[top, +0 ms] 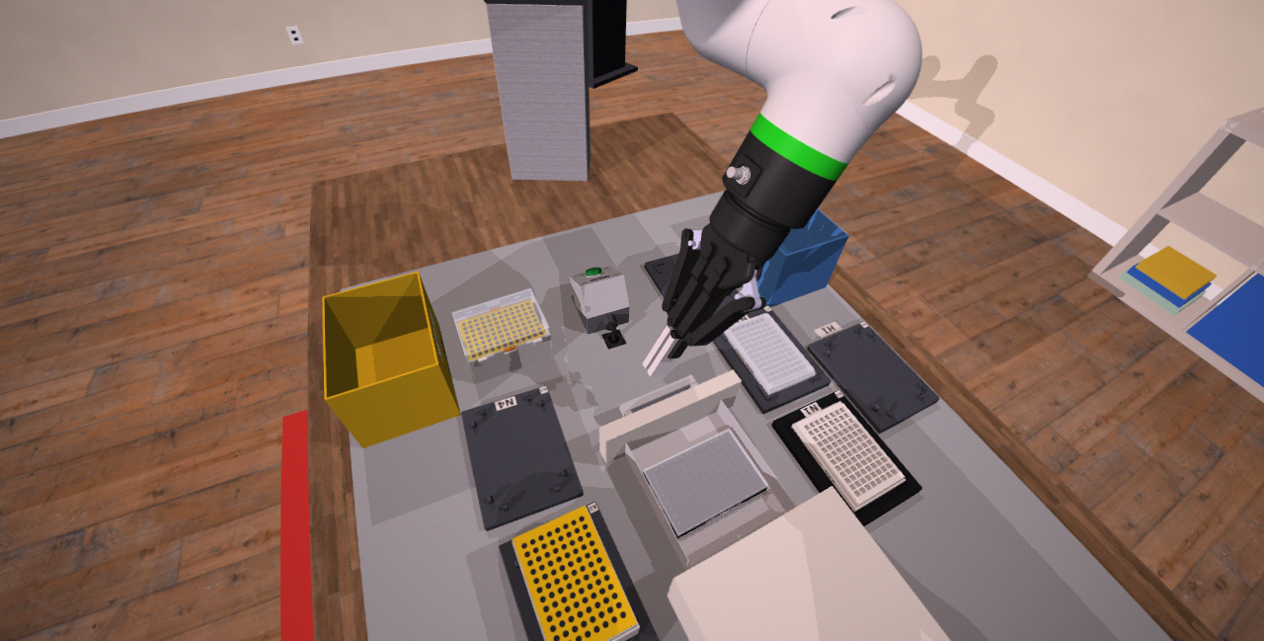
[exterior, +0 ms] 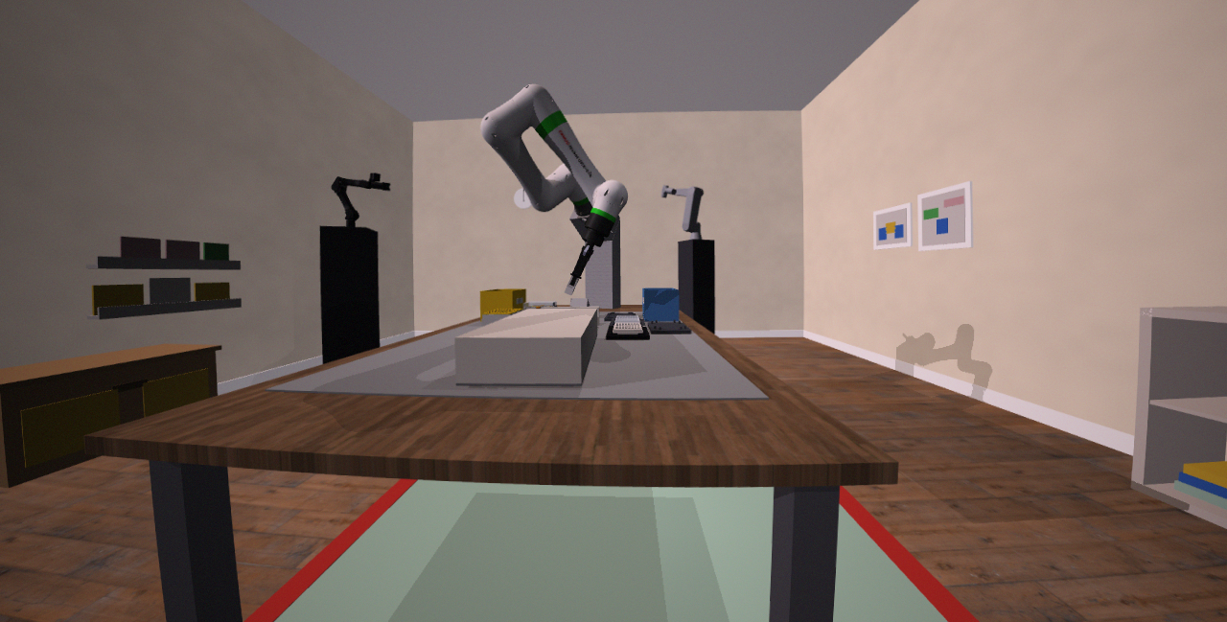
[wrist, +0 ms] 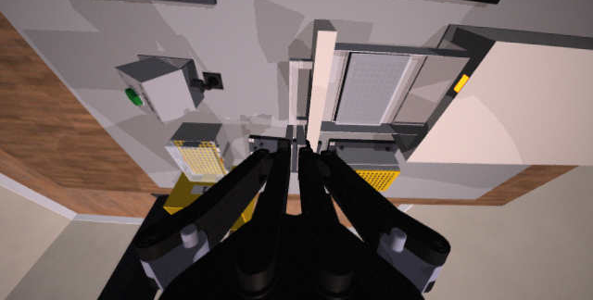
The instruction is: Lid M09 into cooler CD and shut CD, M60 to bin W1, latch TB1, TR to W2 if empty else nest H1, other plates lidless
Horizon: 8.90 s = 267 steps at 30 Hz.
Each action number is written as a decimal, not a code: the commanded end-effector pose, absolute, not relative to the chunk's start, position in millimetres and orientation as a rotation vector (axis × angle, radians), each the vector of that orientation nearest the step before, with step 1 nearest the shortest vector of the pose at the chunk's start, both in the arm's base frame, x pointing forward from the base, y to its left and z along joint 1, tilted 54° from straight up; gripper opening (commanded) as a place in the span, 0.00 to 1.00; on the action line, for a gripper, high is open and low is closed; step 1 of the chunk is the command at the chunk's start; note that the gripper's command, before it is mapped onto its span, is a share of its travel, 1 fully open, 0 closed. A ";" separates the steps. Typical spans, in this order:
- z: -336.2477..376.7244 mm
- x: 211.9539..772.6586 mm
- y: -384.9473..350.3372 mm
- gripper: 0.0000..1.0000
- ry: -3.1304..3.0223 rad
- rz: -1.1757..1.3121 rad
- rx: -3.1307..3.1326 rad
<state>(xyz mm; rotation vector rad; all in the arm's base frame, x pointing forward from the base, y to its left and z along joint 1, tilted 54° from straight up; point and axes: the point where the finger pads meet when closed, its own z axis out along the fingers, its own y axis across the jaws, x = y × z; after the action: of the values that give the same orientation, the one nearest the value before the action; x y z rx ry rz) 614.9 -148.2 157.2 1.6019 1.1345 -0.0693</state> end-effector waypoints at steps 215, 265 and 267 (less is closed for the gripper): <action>87.2 672.9 -194.3 0.00 1.133 -0.067 1.600; 127.8 711.0 -189.9 0.00 1.133 -0.067 1.600; 129.7 712.8 -189.7 0.00 1.133 -0.067 1.600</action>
<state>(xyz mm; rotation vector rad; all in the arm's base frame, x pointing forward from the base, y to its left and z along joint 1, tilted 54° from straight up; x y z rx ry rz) 709.8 -190.2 126.6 1.6002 1.1334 -0.0674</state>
